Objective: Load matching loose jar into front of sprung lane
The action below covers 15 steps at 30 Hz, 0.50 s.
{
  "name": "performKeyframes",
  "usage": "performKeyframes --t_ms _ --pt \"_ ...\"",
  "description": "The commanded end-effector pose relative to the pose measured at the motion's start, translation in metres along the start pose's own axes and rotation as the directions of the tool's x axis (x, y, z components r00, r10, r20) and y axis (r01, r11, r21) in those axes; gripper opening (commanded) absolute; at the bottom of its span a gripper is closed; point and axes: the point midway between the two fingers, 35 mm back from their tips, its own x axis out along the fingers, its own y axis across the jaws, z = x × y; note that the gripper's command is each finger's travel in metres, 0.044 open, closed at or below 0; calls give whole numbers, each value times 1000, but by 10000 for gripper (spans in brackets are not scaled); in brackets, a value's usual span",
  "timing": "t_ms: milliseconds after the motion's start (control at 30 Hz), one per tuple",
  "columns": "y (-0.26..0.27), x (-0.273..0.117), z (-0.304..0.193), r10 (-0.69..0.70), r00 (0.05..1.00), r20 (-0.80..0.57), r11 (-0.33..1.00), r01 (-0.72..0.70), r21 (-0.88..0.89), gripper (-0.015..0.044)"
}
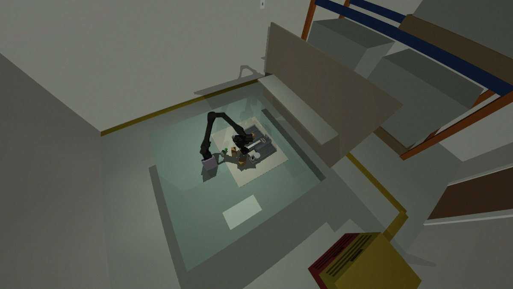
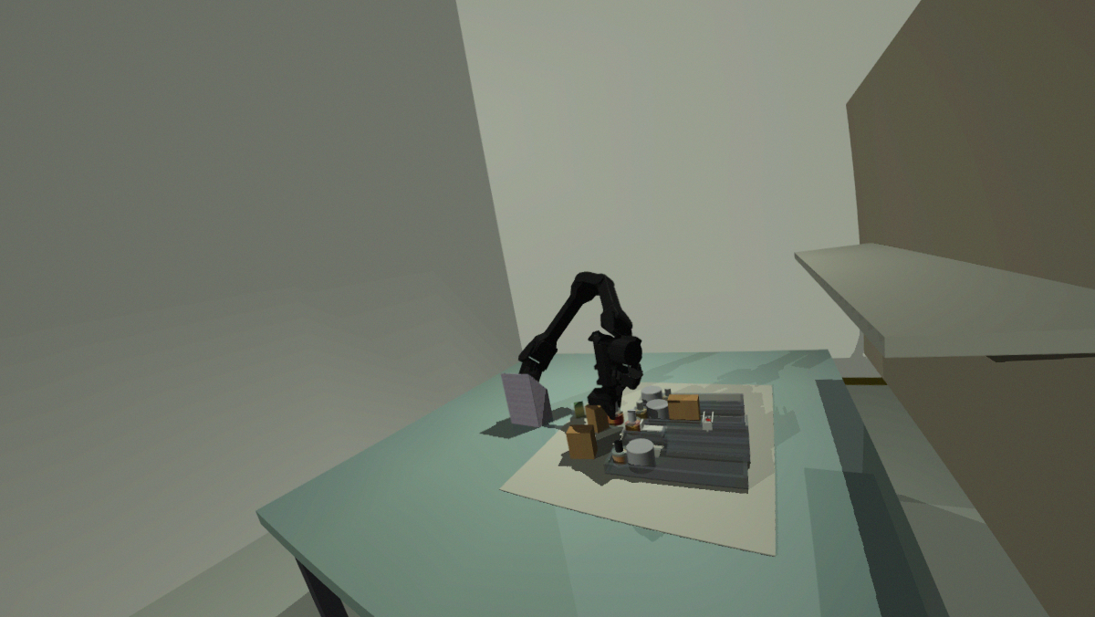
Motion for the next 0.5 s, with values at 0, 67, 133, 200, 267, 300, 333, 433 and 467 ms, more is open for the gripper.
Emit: performKeyframes --t_ms 0,67,133,200,267,300,333,433,467 --pt "0 0 3 3 1000 4 1000 -3 3 0" --pt "0 0 4 3 1000 4 1000 -3 2 0" --pt "0 0 5 3 1000 4 1000 -3 2 0" --pt "0 0 6 3 1000 4 1000 -3 2 0" --pt "0 0 6 3 1000 4 1000 -3 2 0" --pt "0 0 7 3 1000 4 1000 -3 2 0" --pt "0 0 7 3 1000 4 1000 -3 2 0" --pt "0 0 8 3 1000 4 1000 -3 2 0" --pt "0 0 9 3 1000 4 1000 -3 2 0"
